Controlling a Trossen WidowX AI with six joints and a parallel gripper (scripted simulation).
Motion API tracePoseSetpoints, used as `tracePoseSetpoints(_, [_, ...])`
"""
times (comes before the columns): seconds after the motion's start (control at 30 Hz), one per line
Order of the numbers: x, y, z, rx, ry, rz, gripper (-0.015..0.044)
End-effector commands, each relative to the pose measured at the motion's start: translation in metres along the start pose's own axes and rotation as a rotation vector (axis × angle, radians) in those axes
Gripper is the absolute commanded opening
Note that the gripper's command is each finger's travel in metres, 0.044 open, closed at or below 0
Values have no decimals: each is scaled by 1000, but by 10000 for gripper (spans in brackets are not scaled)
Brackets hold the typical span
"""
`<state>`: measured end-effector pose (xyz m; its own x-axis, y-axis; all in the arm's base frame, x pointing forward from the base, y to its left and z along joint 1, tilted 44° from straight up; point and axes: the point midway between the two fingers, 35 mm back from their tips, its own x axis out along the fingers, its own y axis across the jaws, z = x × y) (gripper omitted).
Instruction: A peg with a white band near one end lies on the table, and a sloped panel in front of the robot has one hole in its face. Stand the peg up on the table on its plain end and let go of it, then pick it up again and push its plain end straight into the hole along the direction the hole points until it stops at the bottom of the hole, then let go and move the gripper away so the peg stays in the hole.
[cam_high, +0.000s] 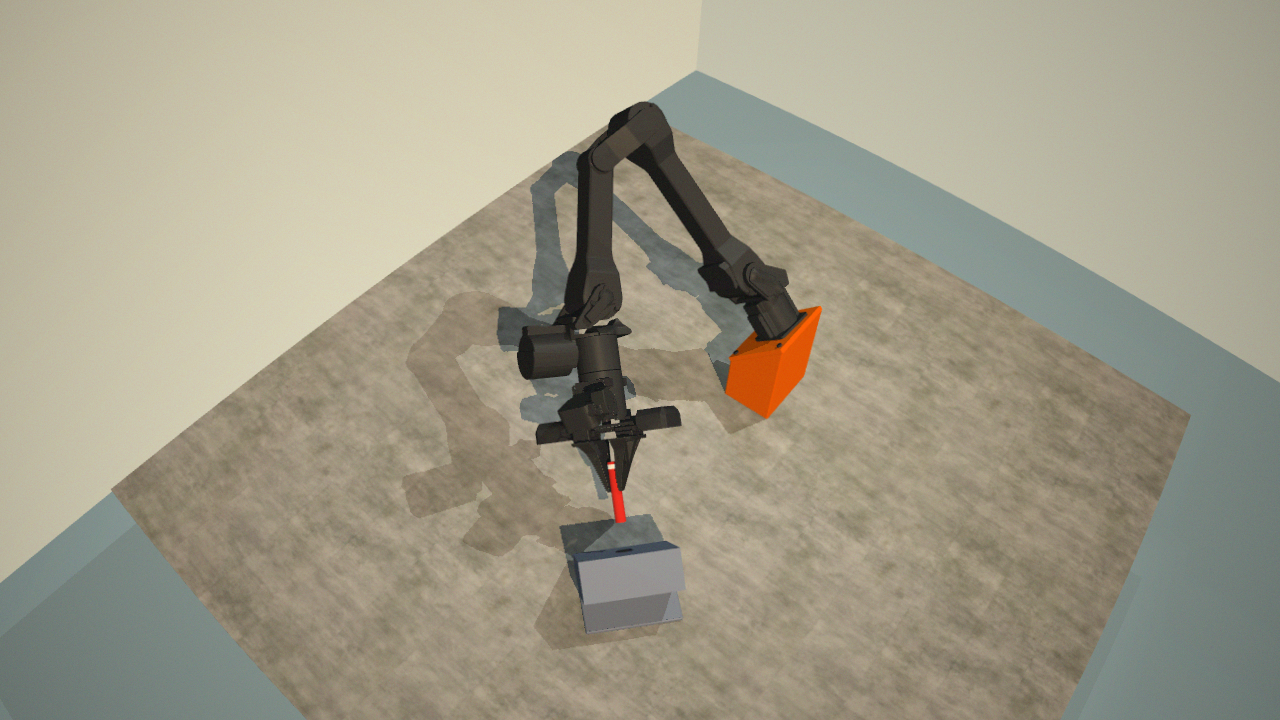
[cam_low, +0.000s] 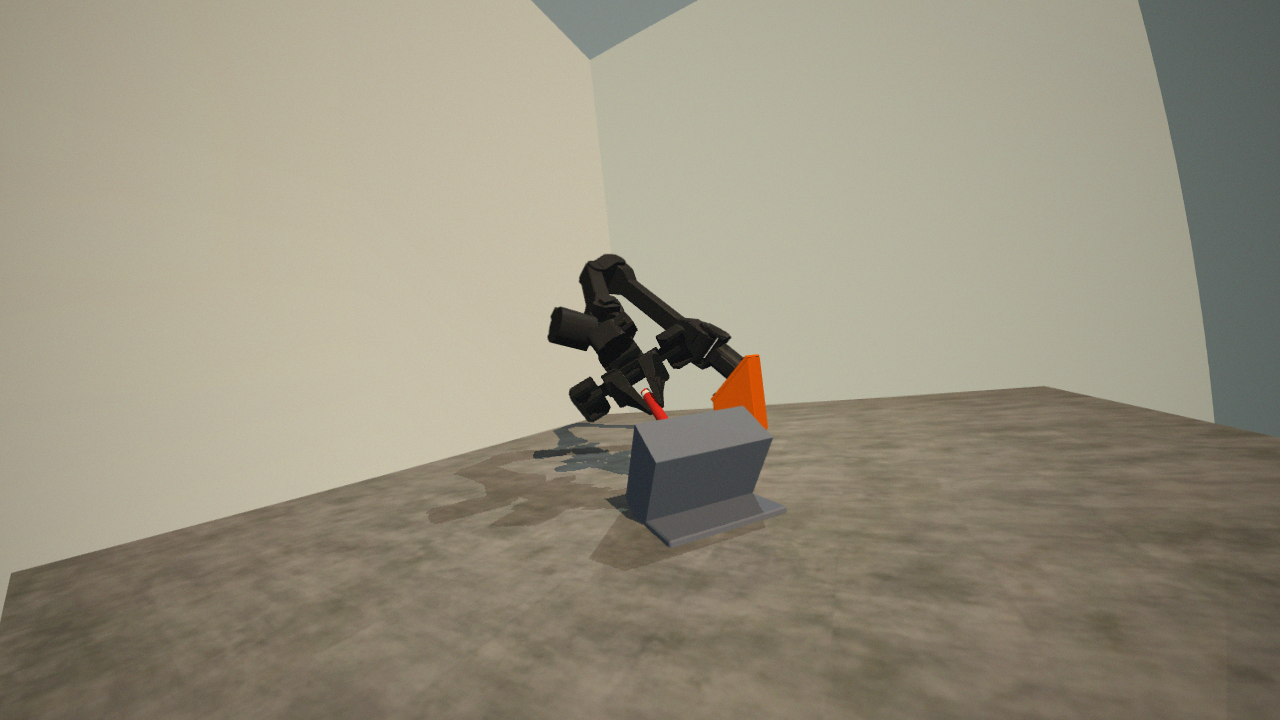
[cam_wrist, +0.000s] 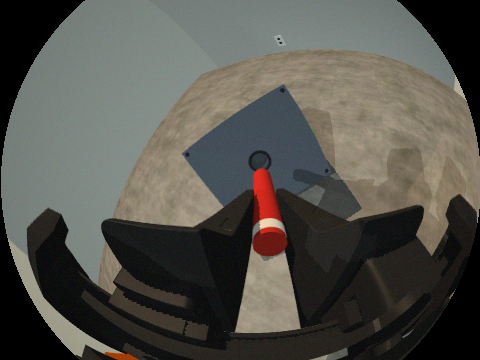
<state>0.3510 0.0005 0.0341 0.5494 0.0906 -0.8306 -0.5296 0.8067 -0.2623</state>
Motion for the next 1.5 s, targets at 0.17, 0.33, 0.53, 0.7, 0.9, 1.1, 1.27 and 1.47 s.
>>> tracePoseSetpoints(0.17, [7, 0, 0, 0, -23, 6, 0])
tracePoseSetpoints(0.33, [10, 0, 0, 1, -28, 6, 0])
tracePoseSetpoints(0.53, [17, 0, 0, 1, -29, 6, 0])
tracePoseSetpoints(0.7, [24, 0, 0, 1, -29, 6, 0])
tracePoseSetpoints(0.9, [31, 0, 0, 0, -29, 5, 0])
tracePoseSetpoints(1.1, [28, 0, -1, -2, -28, 4, 0])
tracePoseSetpoints(1.27, [28, 0, -1, -2, -28, 4, 0])
tracePoseSetpoints(1.47, [29, 0, -1, -2, -28, 4, 0])
